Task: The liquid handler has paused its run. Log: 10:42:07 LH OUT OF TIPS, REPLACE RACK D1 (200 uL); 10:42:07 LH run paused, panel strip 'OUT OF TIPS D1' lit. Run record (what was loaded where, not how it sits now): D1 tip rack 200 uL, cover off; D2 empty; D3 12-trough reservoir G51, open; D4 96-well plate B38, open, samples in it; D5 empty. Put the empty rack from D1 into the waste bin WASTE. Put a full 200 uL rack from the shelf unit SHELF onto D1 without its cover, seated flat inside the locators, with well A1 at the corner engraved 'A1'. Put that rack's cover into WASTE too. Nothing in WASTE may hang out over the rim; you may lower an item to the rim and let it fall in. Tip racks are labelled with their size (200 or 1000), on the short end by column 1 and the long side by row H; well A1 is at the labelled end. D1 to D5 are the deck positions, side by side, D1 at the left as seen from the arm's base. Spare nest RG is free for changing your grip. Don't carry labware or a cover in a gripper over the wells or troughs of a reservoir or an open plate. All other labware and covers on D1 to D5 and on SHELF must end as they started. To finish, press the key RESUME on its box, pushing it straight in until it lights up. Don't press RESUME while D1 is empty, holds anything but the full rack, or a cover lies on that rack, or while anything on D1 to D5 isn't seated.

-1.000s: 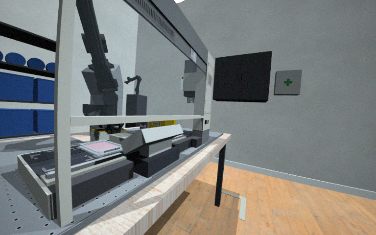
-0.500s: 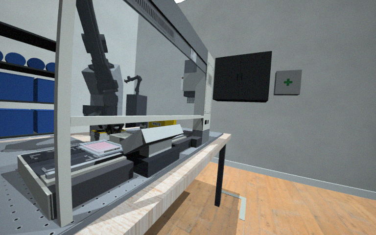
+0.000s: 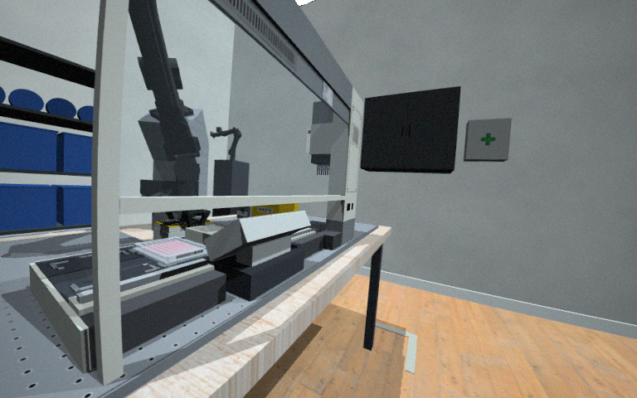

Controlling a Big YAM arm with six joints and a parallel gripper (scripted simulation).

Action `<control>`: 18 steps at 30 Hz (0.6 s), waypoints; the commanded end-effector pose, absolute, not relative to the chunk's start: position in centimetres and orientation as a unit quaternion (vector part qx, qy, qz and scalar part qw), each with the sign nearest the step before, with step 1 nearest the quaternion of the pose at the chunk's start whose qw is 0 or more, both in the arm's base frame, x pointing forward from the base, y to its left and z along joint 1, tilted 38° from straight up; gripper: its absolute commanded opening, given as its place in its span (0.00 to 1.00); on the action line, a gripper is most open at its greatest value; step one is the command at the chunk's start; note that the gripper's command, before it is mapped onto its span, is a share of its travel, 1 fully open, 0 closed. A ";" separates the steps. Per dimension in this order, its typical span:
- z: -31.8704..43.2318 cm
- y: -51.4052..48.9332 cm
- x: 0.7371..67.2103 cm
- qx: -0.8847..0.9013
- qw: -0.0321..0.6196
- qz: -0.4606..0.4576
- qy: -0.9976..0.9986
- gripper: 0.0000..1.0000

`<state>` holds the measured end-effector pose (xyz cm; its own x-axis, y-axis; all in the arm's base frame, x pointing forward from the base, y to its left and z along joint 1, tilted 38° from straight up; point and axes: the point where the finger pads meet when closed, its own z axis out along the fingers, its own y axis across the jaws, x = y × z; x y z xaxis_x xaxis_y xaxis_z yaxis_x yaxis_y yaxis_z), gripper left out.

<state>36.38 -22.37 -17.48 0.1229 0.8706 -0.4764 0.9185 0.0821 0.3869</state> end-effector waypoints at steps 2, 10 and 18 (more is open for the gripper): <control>-17.6 -22.9 36.2 0.675 0.326 -0.039 0.660 0.00; -17.5 -22.2 35.8 0.675 0.321 -0.039 0.663 0.00; -17.5 -22.2 35.8 0.675 0.321 -0.039 0.663 0.00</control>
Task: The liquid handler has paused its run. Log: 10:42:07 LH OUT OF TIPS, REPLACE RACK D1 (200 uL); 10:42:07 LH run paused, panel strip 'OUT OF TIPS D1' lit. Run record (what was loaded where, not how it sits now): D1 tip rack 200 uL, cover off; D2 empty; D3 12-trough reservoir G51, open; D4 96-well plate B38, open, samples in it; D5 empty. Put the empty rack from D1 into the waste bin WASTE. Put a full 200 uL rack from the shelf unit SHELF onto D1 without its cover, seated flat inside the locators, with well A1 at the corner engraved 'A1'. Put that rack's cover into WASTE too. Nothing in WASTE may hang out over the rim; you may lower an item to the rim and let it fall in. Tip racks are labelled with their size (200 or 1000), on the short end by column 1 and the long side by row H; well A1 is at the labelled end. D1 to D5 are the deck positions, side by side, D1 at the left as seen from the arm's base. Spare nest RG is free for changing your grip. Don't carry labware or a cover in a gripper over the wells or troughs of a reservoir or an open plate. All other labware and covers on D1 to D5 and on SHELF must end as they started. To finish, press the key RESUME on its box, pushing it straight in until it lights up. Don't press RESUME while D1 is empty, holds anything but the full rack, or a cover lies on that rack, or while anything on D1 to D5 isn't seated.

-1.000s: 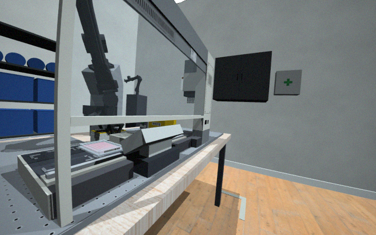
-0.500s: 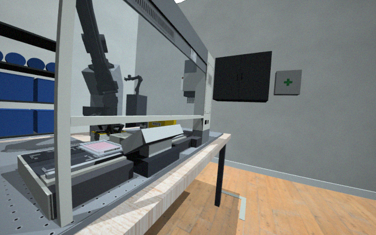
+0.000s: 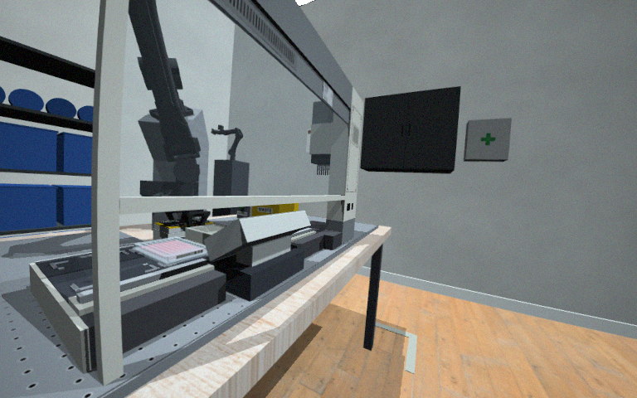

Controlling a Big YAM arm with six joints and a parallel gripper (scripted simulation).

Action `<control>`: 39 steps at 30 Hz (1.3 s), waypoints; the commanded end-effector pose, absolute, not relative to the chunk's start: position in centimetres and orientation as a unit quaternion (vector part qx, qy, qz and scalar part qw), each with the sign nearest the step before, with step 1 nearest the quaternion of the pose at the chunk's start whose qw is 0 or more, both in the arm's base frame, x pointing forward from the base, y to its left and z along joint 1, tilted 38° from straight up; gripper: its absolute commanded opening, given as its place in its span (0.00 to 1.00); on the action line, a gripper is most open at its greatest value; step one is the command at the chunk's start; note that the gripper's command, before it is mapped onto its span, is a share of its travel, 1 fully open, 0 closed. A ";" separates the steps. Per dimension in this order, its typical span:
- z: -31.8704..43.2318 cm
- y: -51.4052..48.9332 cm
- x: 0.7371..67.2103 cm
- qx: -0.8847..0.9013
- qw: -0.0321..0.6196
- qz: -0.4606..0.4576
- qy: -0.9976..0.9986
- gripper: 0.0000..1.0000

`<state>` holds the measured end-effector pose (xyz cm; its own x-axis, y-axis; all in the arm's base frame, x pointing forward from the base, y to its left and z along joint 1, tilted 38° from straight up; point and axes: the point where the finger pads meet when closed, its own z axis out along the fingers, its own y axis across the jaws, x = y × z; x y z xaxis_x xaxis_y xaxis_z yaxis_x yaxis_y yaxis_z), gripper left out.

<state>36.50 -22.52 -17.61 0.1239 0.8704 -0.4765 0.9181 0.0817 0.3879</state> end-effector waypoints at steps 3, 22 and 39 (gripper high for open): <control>-17.5 -22.2 35.8 0.675 0.321 -0.039 0.663 0.00; -17.5 -22.2 35.8 0.675 0.321 -0.039 0.663 1.00; -17.5 -22.2 35.8 0.675 0.321 -0.039 0.663 1.00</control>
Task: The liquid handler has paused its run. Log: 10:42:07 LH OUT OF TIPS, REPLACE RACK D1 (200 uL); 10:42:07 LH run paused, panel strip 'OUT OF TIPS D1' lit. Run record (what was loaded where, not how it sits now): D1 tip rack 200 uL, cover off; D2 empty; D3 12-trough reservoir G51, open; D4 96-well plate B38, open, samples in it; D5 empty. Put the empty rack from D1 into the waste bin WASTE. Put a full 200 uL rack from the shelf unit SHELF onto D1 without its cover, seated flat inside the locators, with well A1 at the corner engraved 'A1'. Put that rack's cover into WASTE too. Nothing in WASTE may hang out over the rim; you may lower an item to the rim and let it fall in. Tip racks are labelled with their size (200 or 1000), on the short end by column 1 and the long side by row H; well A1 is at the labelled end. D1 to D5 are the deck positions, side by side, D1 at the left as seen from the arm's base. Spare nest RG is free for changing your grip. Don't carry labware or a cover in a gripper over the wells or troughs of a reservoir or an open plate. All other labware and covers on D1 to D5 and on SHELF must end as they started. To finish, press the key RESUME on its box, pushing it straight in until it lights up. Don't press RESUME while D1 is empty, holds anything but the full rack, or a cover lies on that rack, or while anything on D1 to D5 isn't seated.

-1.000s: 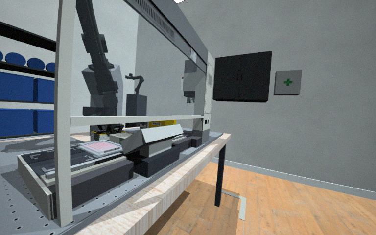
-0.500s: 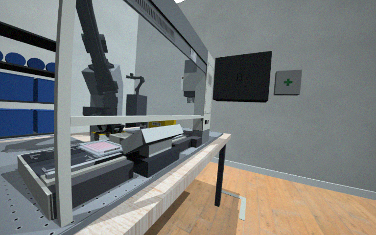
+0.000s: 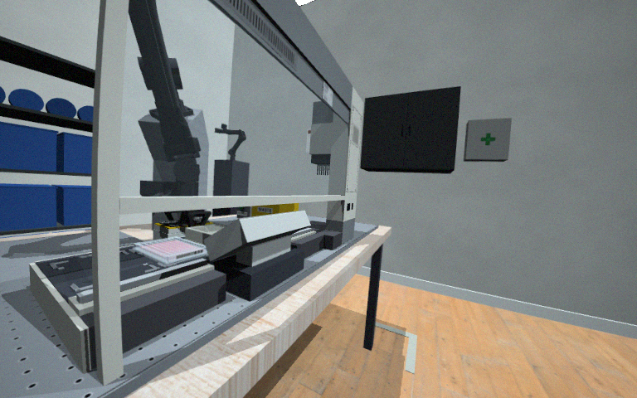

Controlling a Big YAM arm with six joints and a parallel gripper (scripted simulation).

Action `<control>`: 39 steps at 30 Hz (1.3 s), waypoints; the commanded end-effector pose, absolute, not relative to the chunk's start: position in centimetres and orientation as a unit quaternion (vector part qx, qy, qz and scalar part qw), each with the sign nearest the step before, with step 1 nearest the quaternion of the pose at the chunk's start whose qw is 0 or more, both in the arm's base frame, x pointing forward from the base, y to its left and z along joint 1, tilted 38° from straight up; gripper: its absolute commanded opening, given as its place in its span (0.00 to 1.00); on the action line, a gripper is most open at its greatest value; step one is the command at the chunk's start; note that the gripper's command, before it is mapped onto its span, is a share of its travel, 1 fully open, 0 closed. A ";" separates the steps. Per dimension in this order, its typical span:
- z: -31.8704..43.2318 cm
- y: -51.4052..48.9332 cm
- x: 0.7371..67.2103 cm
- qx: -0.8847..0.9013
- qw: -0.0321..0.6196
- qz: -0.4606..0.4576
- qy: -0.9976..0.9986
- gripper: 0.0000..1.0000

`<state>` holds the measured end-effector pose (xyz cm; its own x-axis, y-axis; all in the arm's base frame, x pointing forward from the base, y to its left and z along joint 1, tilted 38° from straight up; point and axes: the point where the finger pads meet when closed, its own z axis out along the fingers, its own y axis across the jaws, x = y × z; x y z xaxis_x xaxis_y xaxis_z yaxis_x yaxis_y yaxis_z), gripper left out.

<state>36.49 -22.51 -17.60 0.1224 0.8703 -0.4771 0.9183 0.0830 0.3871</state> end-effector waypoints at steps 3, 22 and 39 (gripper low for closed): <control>-17.5 -22.2 35.8 0.675 0.321 -0.039 0.663 1.00; -16.2 -20.8 34.8 0.675 0.316 -0.038 0.666 1.00; -14.3 -19.6 33.9 0.675 0.317 -0.038 0.665 1.00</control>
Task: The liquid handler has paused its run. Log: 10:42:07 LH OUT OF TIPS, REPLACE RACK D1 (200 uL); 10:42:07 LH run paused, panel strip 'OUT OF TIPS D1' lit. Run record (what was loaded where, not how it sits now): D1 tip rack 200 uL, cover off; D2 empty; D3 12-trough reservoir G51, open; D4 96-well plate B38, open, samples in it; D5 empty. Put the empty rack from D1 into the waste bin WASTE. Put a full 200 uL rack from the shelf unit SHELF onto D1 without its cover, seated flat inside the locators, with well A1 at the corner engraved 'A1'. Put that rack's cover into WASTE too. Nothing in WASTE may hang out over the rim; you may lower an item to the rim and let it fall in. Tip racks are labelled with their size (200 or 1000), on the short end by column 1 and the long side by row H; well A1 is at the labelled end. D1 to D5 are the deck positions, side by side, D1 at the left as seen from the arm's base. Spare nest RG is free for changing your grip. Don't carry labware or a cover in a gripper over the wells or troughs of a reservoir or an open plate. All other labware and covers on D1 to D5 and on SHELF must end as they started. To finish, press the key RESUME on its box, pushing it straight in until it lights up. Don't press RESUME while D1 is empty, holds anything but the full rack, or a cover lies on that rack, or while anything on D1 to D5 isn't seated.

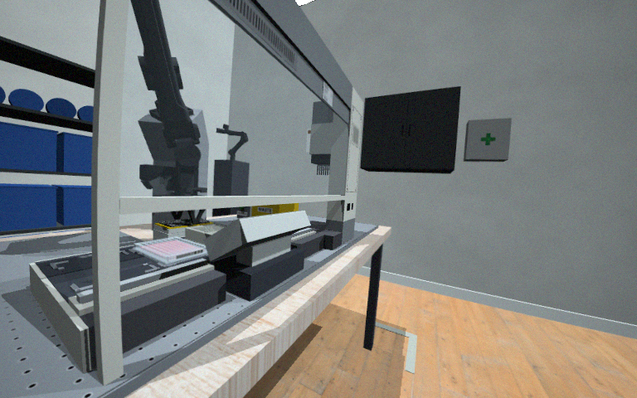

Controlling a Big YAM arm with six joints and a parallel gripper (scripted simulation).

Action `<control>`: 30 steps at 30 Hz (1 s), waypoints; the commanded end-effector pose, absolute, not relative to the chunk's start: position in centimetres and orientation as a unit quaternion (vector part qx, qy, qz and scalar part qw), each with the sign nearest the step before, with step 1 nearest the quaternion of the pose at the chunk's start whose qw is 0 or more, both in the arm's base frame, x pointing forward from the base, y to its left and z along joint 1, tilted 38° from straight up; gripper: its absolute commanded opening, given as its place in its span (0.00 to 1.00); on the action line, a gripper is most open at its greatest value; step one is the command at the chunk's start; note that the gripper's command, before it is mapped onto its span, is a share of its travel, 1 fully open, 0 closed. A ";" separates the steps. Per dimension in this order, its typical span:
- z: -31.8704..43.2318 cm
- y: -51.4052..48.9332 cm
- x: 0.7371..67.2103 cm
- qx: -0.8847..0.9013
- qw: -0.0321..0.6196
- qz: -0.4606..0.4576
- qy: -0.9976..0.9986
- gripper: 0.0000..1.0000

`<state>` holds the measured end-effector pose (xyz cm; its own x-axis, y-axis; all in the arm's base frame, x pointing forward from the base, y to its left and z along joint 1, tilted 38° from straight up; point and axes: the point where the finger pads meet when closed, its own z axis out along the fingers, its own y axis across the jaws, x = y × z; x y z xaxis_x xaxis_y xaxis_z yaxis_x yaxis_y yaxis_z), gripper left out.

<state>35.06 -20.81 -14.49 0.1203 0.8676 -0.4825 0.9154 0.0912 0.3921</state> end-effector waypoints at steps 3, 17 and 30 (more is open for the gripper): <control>-13.9 -19.4 33.7 0.675 0.317 -0.038 0.665 1.00; -12.4 -18.5 33.0 0.675 0.318 -0.038 0.665 1.00; -10.7 -17.6 32.4 0.675 0.320 -0.037 0.664 1.00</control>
